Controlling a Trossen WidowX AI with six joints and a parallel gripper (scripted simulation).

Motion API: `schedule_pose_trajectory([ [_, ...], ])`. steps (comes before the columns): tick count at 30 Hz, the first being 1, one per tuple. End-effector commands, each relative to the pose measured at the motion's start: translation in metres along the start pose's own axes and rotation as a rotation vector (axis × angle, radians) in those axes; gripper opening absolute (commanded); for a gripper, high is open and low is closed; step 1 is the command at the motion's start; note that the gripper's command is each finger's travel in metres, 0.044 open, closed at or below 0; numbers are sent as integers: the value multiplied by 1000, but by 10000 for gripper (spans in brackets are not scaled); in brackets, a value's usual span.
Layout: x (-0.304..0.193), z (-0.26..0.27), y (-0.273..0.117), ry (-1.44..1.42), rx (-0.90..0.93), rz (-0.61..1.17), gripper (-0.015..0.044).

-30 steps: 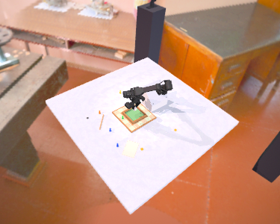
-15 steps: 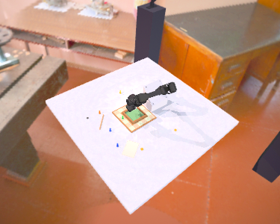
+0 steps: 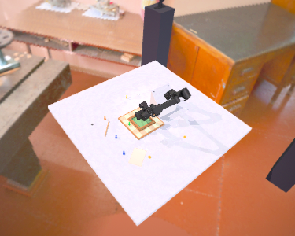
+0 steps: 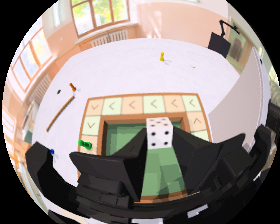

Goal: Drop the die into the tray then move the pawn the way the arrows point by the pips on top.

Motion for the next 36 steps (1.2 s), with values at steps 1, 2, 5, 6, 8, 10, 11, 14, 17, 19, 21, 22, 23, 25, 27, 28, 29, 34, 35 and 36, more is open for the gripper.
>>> schedule_pose_trajectory([
  [1, 4, 4, -12, 17, 25, -37, 0],
  [2, 7, 6, -21, 17, 25, -37, 0],
  [5, 15, 13, -55, 17, 26, -38, 0],
  [6, 16, 14, -60, 17, 26, -38, 0],
  [8, 16, 13, -61, 17, 26, -38, 0],
  [10, 16, 10, -60, 17, 26, -38, 0],
  [11, 16, 10, -59, 17, 26, -38, 0],
  [14, 16, 10, -60, 17, 26, -38, 0],
  [17, 16, 11, -60, 17, 26, -38, 0],
  [19, 16, 11, -60, 17, 26, -38, 0],
  [21, 16, 11, -60, 17, 26, -38, 0],
  [22, 16, 11, -60, 17, 26, -38, 0],
  [23, 16, 11, -60, 17, 26, -38, 0],
  [25, 16, 11, -60, 17, 26, -38, 0],
  [27, 16, 11, -60, 17, 26, -38, 0],
  [28, 16, 11, -60, 17, 26, -38, 0],
  [29, 16, 11, -60, 17, 26, -38, 0],
  [34, 16, 11, -60, 17, 26, -38, 0],
  [35, 16, 11, -60, 17, 26, -38, 0],
  [36, 16, 11, -60, 17, 26, -38, 0],
])
Point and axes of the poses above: the point midway between the two fingers, 35 mm back from their tips, its own y axis out along the fingers, its own z axis across the jaws, x = y × z, the point moved 3 cm from there along -y, back along the fingers, and after that the axes turned 8 degrees about -y, right-handed, at the moved point
